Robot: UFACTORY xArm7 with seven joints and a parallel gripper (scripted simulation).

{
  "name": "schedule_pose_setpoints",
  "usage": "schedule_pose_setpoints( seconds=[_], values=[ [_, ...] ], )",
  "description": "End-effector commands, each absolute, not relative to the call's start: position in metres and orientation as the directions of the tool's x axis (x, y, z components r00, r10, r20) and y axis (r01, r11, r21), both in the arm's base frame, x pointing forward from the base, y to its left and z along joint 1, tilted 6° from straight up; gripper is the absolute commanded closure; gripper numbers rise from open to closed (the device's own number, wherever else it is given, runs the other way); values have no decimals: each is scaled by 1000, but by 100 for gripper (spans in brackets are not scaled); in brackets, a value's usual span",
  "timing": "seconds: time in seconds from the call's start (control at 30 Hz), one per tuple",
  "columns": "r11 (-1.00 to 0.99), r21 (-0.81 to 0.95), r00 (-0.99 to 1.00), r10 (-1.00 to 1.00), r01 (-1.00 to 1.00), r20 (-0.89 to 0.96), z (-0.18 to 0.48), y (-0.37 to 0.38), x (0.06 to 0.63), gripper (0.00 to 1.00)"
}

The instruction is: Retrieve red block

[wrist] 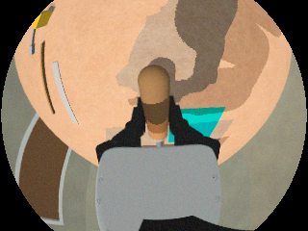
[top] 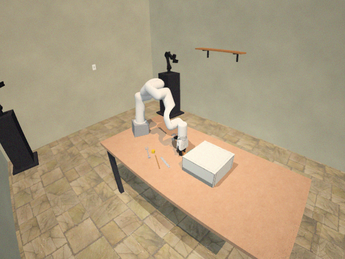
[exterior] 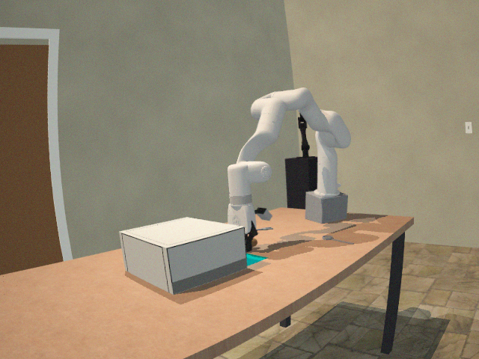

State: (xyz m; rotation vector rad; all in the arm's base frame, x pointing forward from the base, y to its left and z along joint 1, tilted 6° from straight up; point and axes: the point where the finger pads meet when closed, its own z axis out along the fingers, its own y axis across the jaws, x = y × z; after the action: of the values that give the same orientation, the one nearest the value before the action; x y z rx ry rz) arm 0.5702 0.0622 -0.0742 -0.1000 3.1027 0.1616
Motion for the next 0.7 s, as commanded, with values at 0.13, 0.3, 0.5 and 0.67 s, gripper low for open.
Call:
schedule_pose_setpoints(
  seconds=[0.13,0.3,0.5,0.67],
  values=[
    [992,102,-997,-63,-67,-43,-73,61,556,100],
    [992,102,-997,-63,-68,-43,-73,60,544,100],
    [992,102,-997,-64,-68,-43,-74,59,531,100],
    [992,102,-997,-65,-69,-43,-74,58,519,100]
  ],
)
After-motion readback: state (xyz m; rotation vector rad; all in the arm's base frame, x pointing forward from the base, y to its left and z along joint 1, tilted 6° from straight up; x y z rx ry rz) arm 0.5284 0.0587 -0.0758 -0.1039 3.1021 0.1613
